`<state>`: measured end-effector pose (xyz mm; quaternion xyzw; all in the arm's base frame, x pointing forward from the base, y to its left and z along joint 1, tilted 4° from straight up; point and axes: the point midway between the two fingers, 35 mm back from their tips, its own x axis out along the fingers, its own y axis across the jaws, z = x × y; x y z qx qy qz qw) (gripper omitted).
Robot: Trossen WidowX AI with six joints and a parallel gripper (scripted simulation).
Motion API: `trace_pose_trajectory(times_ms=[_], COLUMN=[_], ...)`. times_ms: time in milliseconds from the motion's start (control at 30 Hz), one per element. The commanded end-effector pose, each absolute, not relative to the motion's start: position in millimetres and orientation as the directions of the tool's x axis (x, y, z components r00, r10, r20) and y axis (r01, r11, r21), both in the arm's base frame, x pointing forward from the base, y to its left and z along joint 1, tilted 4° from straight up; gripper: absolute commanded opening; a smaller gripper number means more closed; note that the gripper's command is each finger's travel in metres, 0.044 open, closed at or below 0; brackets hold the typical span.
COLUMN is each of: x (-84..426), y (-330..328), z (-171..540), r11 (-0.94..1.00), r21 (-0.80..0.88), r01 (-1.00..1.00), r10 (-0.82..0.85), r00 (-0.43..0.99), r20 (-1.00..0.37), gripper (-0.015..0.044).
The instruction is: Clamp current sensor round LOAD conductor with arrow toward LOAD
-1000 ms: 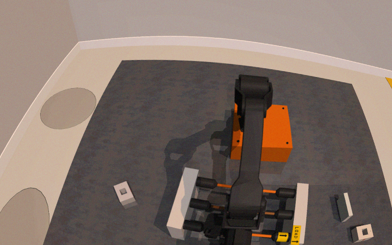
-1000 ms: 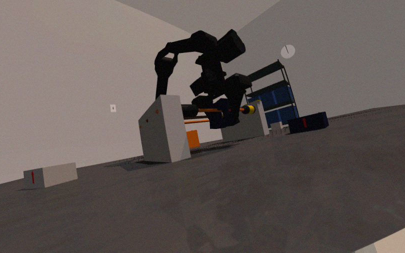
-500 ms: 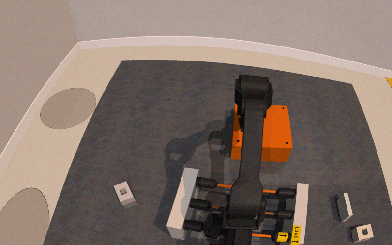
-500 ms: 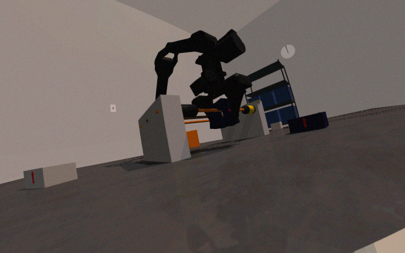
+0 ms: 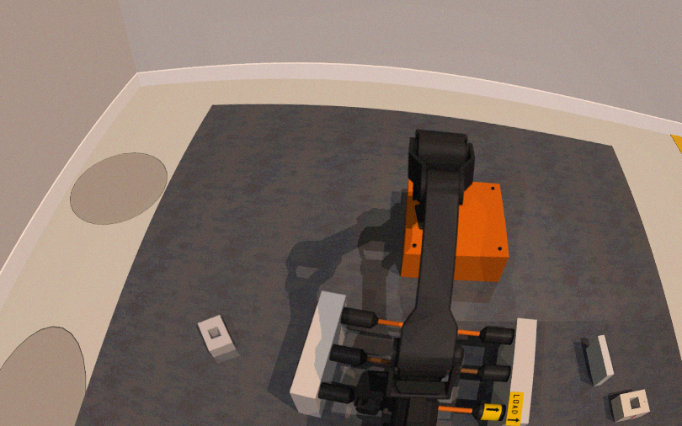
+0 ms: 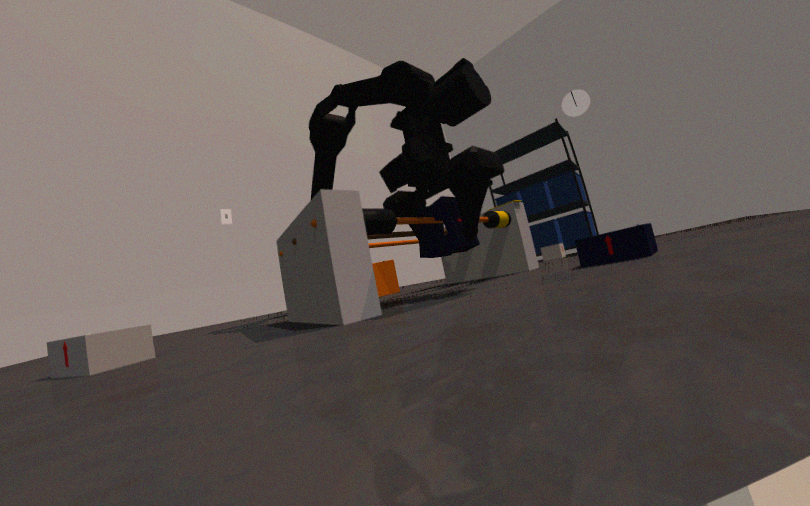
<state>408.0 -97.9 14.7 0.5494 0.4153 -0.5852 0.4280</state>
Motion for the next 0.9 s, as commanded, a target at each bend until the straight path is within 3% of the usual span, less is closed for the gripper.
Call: trace_pose_trajectory(times_ms=[0,867], x=[408,408], y=[-98,-97], z=[16,29], r11=[-0.289,-0.285], r21=[-0.014,-0.003], r01=[0.957,0.959], r10=[-0.045,-0.052], r00=[-0.028,-0.019], r20=[-0.999,-0.998], gripper=[0.0000,0.0000])
